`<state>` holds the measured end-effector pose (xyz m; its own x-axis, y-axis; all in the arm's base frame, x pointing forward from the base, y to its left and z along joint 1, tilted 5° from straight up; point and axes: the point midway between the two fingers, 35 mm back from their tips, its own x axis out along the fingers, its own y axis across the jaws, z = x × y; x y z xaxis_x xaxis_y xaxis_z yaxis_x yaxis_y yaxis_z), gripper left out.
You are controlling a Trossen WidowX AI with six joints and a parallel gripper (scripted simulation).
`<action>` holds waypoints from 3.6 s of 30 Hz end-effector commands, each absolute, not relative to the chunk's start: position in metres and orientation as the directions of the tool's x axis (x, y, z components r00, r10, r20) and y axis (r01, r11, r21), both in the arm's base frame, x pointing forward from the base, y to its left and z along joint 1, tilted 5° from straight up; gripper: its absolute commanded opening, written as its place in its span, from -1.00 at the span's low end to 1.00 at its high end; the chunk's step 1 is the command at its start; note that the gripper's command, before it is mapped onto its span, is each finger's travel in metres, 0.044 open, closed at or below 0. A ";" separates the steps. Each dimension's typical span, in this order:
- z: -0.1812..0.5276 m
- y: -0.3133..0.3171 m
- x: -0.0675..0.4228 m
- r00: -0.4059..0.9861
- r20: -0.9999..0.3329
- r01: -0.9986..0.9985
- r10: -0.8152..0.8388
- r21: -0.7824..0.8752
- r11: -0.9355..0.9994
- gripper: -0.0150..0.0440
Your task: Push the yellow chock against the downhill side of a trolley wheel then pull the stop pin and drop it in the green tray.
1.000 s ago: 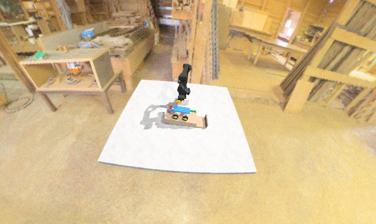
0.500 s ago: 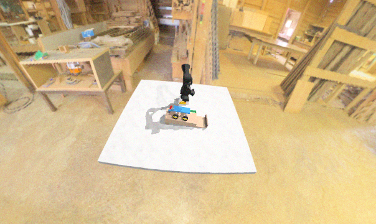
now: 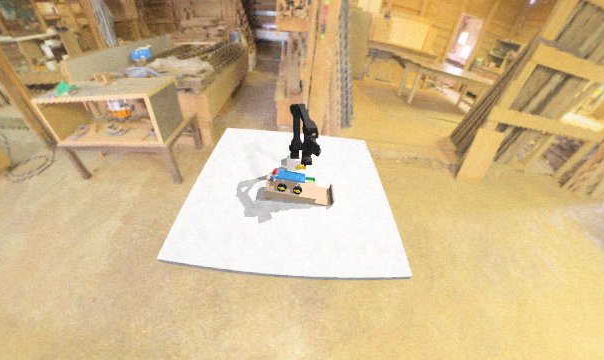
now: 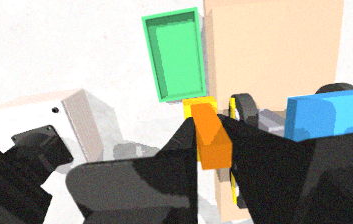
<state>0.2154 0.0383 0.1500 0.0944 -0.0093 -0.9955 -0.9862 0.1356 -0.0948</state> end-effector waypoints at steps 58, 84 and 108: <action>0.112 0.108 0.279 0.082 -0.989 -0.985 -0.126 -0.099 0.138 -0.49; 0.083 0.097 0.281 0.082 -0.989 -0.985 -0.126 -0.099 0.138 -0.49; 0.083 0.082 0.276 0.081 -0.988 -0.985 -0.127 -0.099 0.138 -0.49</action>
<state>0.2767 0.0877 0.0819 0.0783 -0.1232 -0.9893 -0.9863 0.1350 -0.0949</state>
